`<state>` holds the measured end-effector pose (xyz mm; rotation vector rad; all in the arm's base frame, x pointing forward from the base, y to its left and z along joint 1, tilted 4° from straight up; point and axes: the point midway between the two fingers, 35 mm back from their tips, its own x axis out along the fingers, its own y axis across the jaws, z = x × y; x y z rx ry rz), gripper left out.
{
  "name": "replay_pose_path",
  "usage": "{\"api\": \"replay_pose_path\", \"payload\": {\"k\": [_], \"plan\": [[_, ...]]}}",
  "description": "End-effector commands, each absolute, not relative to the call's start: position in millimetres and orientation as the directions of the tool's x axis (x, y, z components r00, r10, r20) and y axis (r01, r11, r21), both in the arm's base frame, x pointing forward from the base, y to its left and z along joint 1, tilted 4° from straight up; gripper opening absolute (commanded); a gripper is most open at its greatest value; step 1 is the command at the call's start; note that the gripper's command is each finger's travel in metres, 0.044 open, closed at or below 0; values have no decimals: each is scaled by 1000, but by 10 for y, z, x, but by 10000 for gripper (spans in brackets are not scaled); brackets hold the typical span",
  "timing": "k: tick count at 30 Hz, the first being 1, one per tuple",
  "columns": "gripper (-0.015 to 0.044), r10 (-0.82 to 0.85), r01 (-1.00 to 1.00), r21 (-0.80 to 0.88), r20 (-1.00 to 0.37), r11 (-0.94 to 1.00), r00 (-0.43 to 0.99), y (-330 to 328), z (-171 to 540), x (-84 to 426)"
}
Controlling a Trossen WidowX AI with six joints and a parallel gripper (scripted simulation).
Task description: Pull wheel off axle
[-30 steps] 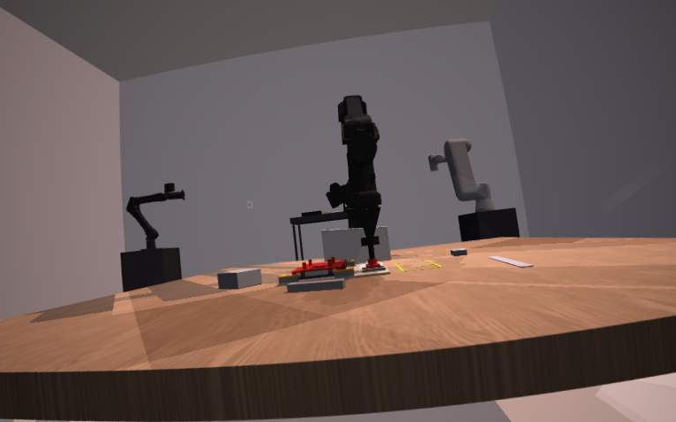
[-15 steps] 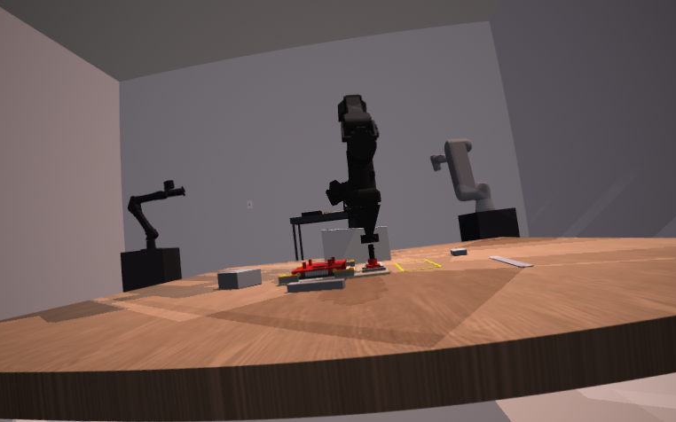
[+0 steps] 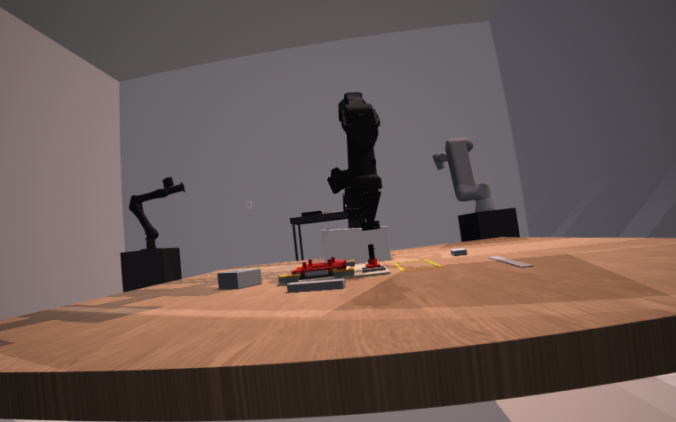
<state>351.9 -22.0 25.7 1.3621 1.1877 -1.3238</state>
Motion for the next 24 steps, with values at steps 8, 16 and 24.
{"api": "replay_pose_path", "payload": {"k": [8,16,24], "plan": [[0,64,987,-22,-998,-156,-12,159,318,3461],[0,65,987,-22,-998,-160,-11,428,355,3381],[0,67,986,-22,-998,-163,-11,685,390,3280]]}}
